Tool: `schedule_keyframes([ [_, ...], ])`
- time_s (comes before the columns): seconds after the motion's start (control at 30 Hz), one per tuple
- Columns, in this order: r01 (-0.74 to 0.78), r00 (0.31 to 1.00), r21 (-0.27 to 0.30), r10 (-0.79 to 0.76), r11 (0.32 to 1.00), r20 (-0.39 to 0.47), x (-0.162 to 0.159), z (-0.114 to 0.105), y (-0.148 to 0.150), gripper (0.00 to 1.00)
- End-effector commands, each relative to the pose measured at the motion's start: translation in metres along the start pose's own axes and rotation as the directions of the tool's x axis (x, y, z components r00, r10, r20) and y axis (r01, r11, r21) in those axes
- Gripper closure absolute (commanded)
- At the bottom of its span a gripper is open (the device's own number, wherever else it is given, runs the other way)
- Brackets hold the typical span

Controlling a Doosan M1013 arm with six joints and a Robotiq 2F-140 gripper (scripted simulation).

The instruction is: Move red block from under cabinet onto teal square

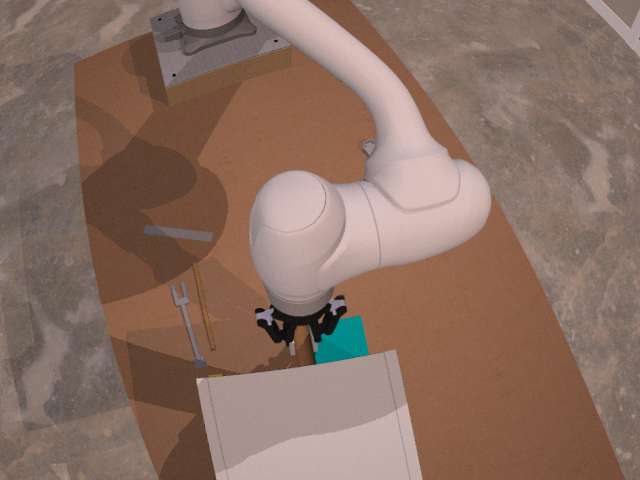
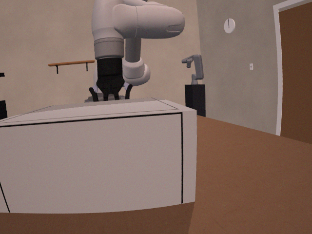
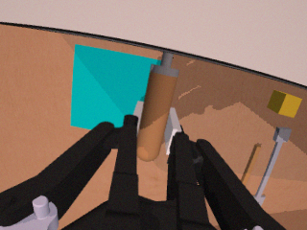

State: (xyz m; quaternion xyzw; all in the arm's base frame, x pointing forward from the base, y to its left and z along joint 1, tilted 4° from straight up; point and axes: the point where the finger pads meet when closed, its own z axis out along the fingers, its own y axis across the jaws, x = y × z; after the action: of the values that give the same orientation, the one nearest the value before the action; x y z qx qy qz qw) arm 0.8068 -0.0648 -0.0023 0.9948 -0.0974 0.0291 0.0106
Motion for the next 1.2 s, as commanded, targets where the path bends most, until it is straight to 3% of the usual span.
schedule_keyframes([
  [0.0, 0.0, 1.0, 0.0, 0.0, 1.0, 0.0, 0.0, 0.0, 0.0, 1.0],
  [1.17, 0.0, 1.0, 0.0, 0.0, 1.0, 0.0, -0.018, 0.0, 0.0, 1.0],
])
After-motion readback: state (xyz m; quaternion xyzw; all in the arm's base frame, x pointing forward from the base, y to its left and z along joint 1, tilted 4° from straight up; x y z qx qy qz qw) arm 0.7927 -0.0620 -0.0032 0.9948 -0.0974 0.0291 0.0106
